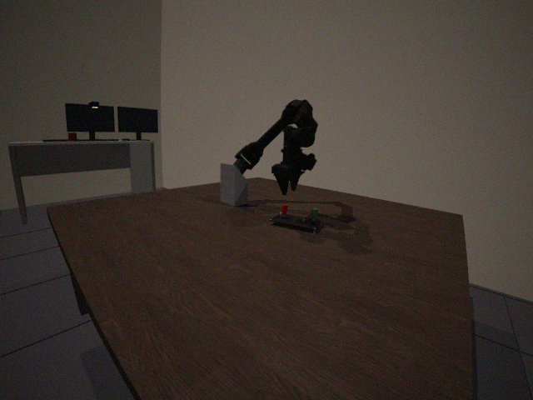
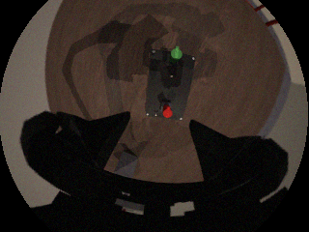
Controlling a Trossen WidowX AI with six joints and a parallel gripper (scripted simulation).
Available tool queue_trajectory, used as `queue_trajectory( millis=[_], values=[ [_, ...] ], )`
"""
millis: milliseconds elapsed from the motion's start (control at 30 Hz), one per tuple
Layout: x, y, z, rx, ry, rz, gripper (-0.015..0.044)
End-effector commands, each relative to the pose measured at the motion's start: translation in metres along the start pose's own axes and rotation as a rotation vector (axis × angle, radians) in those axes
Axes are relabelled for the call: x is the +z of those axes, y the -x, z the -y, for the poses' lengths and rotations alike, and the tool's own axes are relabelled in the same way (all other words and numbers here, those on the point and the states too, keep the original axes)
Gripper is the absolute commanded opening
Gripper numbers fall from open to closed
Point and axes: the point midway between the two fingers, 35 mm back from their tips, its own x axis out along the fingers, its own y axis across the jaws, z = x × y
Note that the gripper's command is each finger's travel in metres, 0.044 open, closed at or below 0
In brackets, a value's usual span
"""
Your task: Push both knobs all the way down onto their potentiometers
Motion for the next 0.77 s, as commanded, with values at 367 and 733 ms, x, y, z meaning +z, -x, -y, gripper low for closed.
queue_trajectory(
  millis=[367,733],
  values=[
    [-0.092,-0.002,-0.033,0.009,0.001,-0.008,0.044],
    [-0.092,-0.002,-0.033,0.009,0.001,-0.008,0.044]
  ],
)
